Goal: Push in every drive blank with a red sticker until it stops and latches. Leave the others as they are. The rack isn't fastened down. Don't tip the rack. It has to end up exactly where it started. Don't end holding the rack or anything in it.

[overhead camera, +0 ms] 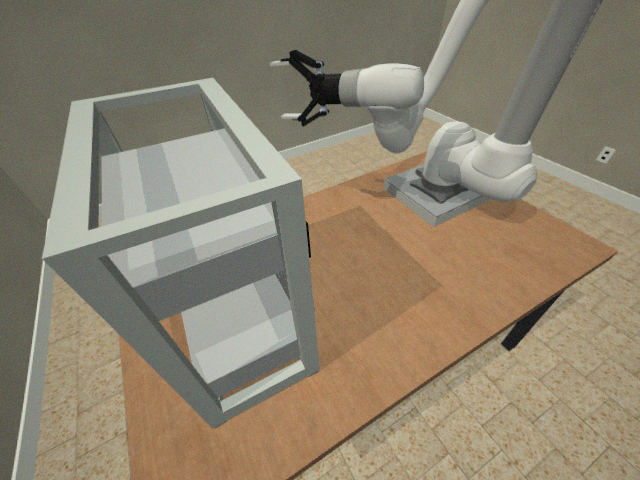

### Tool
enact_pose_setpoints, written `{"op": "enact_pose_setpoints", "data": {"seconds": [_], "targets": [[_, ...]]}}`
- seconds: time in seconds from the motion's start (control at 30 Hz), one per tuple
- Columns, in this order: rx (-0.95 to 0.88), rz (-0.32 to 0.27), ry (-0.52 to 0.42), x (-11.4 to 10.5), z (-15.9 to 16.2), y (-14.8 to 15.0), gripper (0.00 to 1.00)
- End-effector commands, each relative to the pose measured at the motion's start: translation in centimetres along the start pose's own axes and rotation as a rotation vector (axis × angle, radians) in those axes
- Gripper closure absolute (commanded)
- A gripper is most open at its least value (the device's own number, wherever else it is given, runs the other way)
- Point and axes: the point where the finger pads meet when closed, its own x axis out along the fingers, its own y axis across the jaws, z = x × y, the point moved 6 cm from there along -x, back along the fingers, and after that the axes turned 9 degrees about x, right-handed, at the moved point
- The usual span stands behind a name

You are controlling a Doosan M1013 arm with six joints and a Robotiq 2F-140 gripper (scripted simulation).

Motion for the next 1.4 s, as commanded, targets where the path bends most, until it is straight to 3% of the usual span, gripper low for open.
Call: {"op": "enact_pose_setpoints", "data": {"seconds": [0.0,0.13,0.2,0.33,0.7,0.77,1.17,1.37], "targets": [[0.016,0.056,0.155,-1.7,-1.5,0.4,0.00],[0.016,0.078,0.287,-3.8,-2.8,0.1,0.00],[0.016,0.078,0.287,-3.8,-2.8,0.1,0.00],[0.010,0.085,0.411,-6.1,-3.9,-0.6,0.00],[-0.031,0.053,0.691,-12.5,-5.4,-4.0,0.00],[-0.031,0.053,0.691,-12.5,-5.4,-4.0,0.00],[-0.087,-0.009,0.875,-17.7,-5.1,-7.9,0.00],[-0.101,-0.024,0.910,-18.8,-4.9,-8.8,0.00]]}}
